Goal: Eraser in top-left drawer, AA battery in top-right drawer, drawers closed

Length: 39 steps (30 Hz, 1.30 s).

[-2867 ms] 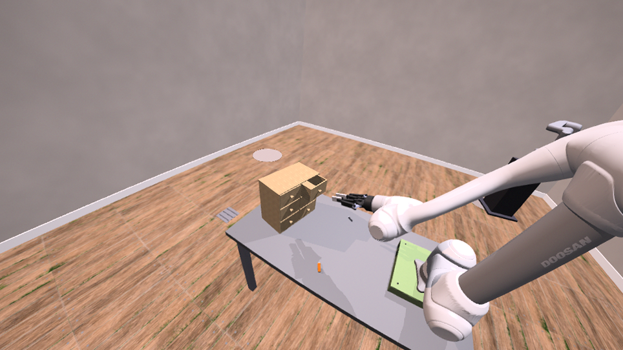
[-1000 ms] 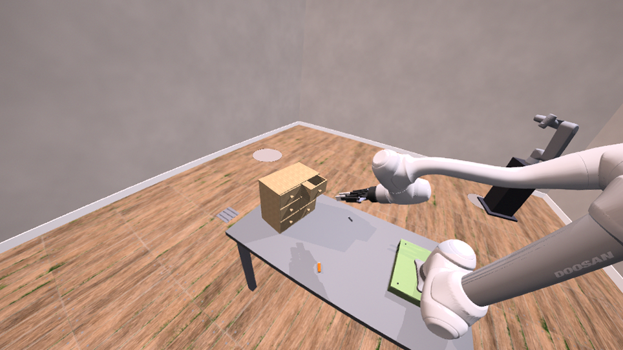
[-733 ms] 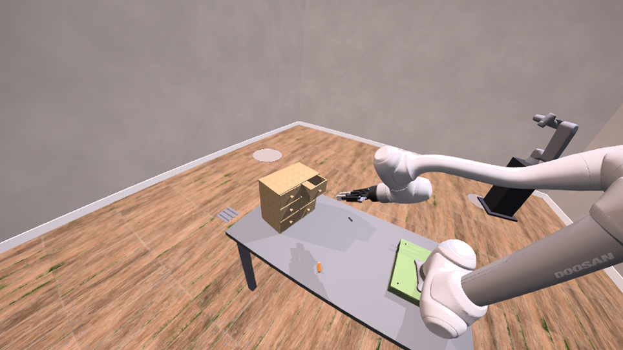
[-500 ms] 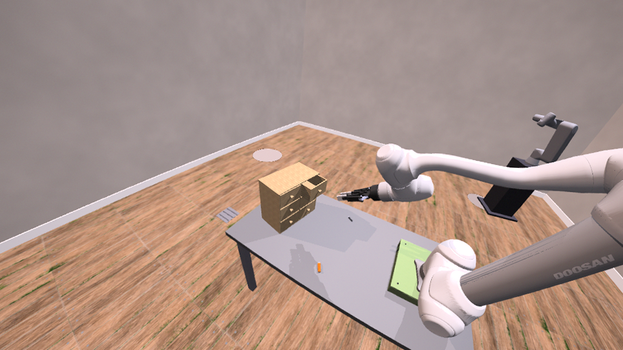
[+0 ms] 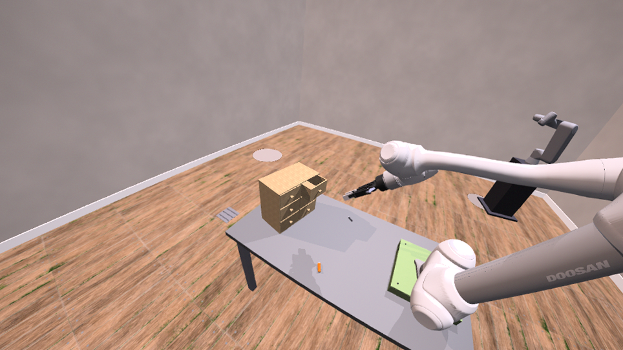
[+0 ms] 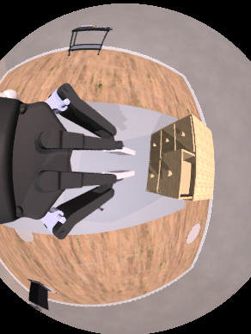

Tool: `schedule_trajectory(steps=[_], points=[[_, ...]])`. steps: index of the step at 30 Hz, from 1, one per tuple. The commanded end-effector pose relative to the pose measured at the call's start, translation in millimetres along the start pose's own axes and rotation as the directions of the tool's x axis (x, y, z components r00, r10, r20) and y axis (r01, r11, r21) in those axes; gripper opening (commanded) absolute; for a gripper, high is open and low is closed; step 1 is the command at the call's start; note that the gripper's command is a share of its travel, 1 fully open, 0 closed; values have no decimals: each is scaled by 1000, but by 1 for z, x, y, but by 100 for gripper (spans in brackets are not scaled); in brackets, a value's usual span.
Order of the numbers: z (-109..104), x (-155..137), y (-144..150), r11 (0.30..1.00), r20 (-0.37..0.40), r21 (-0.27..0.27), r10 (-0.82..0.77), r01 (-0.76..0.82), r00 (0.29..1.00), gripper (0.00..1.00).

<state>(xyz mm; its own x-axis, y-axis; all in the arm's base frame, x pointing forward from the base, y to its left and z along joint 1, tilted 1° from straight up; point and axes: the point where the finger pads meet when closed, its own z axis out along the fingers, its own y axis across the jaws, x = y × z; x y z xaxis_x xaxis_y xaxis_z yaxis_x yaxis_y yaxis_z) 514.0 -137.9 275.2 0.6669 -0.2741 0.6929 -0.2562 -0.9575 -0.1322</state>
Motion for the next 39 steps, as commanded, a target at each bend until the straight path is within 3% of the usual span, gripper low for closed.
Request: schedule_trajectory(steps=[1,3,5,6,9,18,30,39], points=[[-11,4,-9,991,240,-131,47,-16,970,20],[-17,3,-10,991,297,-135,57,-17,953,20],[-17,3,-10,991,297,-135,57,-17,953,20],[-20,3,-11,986,376,-169,78,-14,923,20],[-28,3,-12,986,439,-169,88,-14,894,20],[-48,3,-15,986,582,-169,111,-14,806,20],[-60,2,-17,986,663,-169,124,-14,739,20],[-63,2,-18,986,682,-169,127,-14,720,20]])
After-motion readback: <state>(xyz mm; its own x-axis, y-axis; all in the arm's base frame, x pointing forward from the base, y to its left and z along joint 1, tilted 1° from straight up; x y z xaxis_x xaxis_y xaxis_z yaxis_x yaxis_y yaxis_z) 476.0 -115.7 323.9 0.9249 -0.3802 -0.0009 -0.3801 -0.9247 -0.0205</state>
